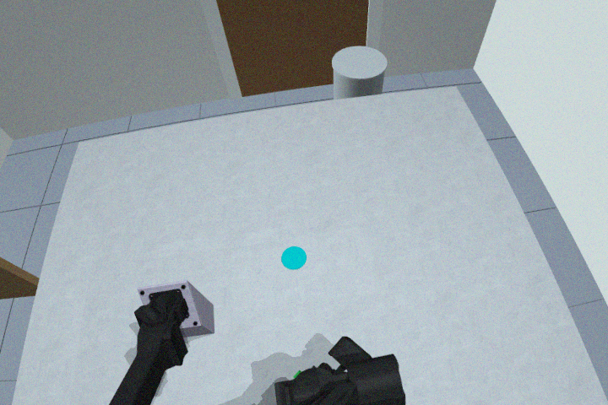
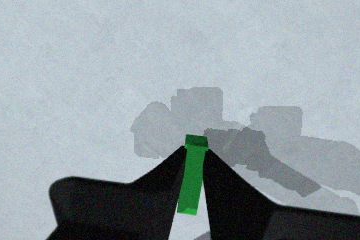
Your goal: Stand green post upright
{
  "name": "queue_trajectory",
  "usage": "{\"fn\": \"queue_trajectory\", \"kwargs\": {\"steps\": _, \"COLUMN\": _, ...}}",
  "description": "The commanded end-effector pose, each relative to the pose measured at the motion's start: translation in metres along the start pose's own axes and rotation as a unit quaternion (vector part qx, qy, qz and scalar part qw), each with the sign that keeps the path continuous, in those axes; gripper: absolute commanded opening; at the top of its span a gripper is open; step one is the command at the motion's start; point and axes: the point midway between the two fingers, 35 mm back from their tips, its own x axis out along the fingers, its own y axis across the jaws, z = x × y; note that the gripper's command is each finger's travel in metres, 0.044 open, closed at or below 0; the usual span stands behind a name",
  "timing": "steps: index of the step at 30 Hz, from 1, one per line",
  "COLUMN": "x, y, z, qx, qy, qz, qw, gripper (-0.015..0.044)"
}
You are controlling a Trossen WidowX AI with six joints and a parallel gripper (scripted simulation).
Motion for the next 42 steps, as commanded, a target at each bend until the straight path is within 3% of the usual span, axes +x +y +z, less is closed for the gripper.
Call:
{"fn": "queue_trajectory", "kwargs": {"steps": 1, "x": -0.003, "y": 0.008, "z": -0.002, "qx": -0.026, "qy": 0.000, "qz": 0.003, "qw": 1.000, "gripper": 0.0022}}
{"fn": "queue_trajectory", "kwargs": {"steps": 21, "x": -0.008, "y": 0.063, "z": -0.036, "qx": -0.214, "qy": 0.014, "qz": 0.023, "qw": 0.976, "gripper": 0.0022}}
{"fn": "queue_trajectory", "kwargs": {"steps": 42, "x": -0.015, "y": 0.110, "z": -0.082, "qx": -0.403, "qy": 0.023, "qz": 0.037, "qw": 0.914, "gripper": 0.0022}}
